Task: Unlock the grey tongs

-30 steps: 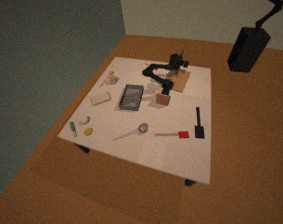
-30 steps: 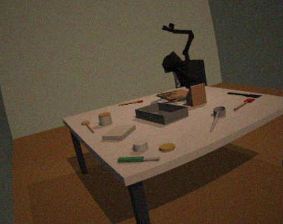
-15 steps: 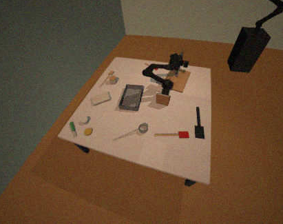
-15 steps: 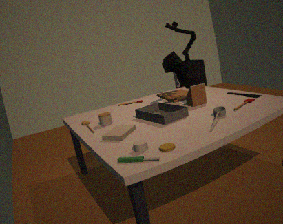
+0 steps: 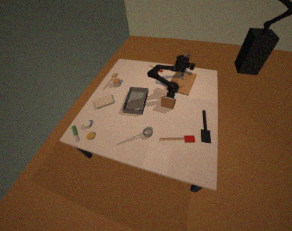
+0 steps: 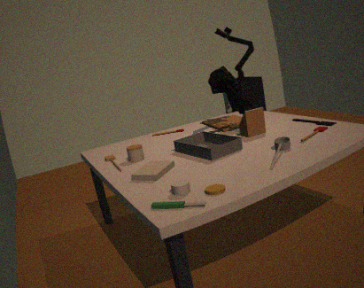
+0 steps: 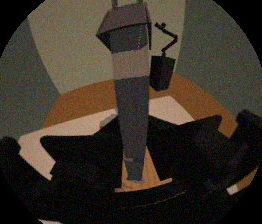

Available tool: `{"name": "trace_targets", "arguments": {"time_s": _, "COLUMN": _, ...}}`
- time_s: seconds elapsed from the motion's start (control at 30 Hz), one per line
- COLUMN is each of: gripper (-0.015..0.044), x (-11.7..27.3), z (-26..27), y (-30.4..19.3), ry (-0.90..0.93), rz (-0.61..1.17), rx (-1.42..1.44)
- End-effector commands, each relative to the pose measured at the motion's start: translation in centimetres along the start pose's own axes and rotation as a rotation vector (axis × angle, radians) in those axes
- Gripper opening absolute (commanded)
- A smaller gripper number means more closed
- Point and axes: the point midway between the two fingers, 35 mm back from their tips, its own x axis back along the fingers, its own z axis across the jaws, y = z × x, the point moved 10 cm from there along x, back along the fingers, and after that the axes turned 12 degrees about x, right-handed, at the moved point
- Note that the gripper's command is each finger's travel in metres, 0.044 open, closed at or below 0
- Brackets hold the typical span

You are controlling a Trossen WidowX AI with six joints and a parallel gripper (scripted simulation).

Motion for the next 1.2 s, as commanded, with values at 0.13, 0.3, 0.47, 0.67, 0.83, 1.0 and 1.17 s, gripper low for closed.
{"name": "trace_targets", "arguments": {"time_s": 0.13, "gripper": -0.0150, "x": -1.1, "z": -0.4, "y": 1.5, "ry": -0.013, "rz": 0.048, "rx": -0.006}}
{"name": "trace_targets", "arguments": {"time_s": 0.3, "gripper": -0.0150, "x": -2.0, "z": -0.7, "y": 2.0, "ry": -0.021, "rz": 0.100, "rx": -0.025}}
{"name": "trace_targets", "arguments": {"time_s": 0.47, "gripper": -0.0150, "x": -2.8, "z": -0.9, "y": 2.7, "ry": -0.028, "rz": 0.163, "rx": -0.037}}
{"name": "trace_targets", "arguments": {"time_s": 0.67, "gripper": -0.0150, "x": -3.7, "z": -1.2, "y": 3.4, "ry": -0.032, "rz": 0.242, "rx": -0.047}}
{"name": "trace_targets", "arguments": {"time_s": 0.83, "gripper": -0.0150, "x": -4.4, "z": -1.4, "y": 3.9, "ry": -0.031, "rz": 0.311, "rx": -0.053}}
{"name": "trace_targets", "arguments": {"time_s": 1.0, "gripper": -0.0150, "x": -5.1, "z": -1.5, "y": 4.4, "ry": -0.027, "rz": 0.381, "rx": -0.056}}
{"name": "trace_targets", "arguments": {"time_s": 1.17, "gripper": -0.0150, "x": -5.7, "z": -1.6, "y": 4.9, "ry": -0.019, "rz": 0.452, "rx": -0.057}}
